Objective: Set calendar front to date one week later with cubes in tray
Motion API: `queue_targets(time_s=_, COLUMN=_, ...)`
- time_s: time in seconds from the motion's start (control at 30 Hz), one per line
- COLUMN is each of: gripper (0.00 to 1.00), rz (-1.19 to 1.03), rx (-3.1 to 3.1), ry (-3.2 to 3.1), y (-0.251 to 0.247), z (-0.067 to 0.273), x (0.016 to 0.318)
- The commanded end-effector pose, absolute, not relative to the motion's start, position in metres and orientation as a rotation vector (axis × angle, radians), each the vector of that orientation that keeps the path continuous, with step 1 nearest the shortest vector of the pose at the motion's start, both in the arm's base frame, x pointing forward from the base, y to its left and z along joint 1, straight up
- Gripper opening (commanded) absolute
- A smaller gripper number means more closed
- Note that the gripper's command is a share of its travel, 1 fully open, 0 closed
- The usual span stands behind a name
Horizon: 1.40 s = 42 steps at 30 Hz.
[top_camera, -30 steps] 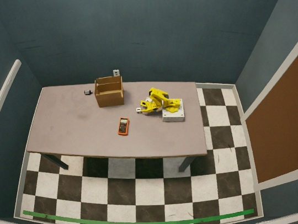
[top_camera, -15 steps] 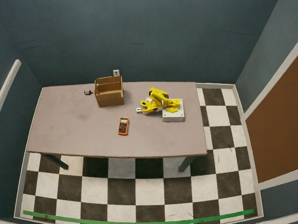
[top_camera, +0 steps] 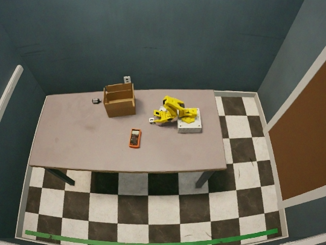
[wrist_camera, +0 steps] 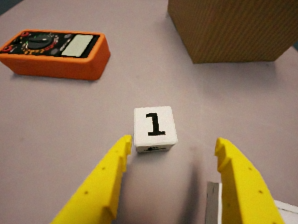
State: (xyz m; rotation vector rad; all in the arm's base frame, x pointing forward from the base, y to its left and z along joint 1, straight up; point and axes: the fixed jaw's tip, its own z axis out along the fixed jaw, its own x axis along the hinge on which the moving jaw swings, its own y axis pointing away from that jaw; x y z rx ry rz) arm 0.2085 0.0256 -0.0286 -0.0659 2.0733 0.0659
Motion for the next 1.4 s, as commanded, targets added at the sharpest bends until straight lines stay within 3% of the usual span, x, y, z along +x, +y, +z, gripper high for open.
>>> queue_targets(time_s=0.0, gripper=0.36, rz=0.061, rx=-0.058, ry=2.124, y=0.022, z=-0.009, x=0.185)
queue_targets(time_s=0.63, gripper=0.35, rz=0.075, rx=-0.051, ry=1.808, y=0.026, z=0.041, x=0.219)
queue_targets(time_s=1.13, gripper=0.35, rz=0.08, rx=-0.045, ry=1.632, y=0.026, z=0.08, x=0.227)
queue_targets(time_s=1.37, gripper=0.35, rz=0.08, rx=-0.045, ry=1.627, y=0.026, z=0.081, x=0.229)
